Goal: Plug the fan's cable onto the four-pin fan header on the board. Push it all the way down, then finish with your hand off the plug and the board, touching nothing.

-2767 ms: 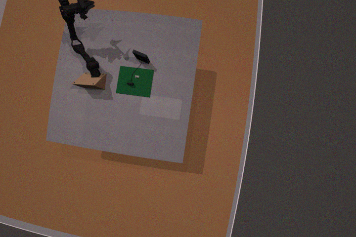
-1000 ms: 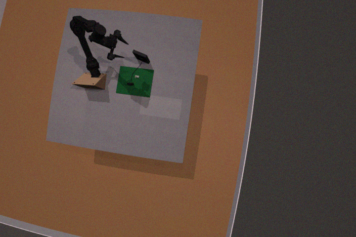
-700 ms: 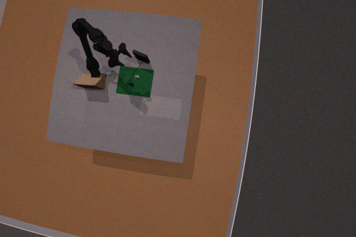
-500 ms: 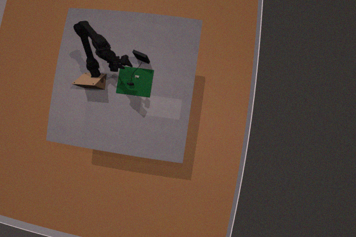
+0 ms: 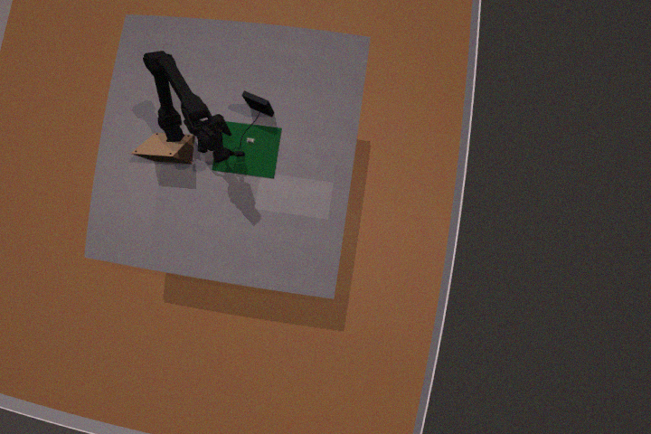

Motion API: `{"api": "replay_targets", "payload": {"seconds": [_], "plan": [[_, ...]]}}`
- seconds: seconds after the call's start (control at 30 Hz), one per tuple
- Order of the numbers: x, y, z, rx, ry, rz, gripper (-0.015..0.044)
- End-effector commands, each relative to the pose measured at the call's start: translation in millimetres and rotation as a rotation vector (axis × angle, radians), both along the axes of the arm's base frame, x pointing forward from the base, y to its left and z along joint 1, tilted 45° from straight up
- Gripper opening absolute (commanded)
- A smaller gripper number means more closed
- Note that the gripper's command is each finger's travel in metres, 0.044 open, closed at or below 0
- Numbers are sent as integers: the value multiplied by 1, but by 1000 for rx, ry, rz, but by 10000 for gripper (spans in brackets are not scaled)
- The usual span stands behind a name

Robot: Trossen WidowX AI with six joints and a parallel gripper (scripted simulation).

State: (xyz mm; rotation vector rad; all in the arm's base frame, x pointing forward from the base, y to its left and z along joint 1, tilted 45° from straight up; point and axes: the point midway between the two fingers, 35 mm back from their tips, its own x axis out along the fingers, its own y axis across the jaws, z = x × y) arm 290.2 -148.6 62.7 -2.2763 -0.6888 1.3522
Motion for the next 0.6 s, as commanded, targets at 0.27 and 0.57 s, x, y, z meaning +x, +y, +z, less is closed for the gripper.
{"api": "replay_targets", "payload": {"seconds": [0.27, 0.57], "plan": [[-11, 8, -26, 138, 204, -127, 440], [-6, 36, -54, 140, 203, -127, 440]]}}
